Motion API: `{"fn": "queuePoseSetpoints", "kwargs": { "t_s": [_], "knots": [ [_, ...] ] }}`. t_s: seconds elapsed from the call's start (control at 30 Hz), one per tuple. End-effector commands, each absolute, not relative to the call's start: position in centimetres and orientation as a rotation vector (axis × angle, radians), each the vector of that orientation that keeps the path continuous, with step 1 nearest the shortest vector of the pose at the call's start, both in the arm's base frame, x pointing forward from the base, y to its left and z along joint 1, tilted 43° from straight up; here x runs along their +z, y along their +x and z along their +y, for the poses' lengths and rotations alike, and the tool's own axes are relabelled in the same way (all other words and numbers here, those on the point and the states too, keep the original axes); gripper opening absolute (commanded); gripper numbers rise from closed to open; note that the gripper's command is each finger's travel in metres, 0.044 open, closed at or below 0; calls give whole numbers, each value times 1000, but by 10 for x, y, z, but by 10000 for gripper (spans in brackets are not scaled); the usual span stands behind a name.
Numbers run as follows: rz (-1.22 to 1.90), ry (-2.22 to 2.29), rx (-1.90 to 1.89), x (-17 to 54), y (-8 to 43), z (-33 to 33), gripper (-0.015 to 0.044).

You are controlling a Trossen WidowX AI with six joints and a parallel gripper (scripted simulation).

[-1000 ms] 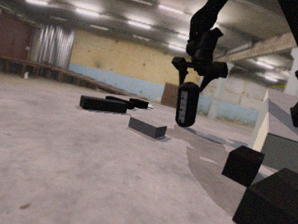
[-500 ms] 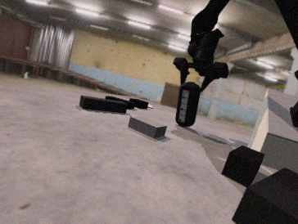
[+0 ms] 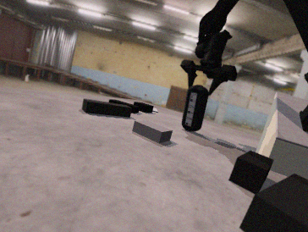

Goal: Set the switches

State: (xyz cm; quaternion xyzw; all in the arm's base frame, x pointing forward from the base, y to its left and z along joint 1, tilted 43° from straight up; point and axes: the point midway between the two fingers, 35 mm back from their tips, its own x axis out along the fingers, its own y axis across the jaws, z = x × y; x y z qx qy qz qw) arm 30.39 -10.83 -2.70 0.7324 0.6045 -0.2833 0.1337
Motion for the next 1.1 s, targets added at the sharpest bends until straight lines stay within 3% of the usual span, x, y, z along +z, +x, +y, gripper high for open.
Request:
{"fn": "queuePoseSetpoints", "kwargs": {
  "t_s": [0.0,1.07],
  "knots": [
    [1749,2103,-838,-33,302,-112,336],
    [1712,2046,-903,-50,296,-128,337]
  ]
}}
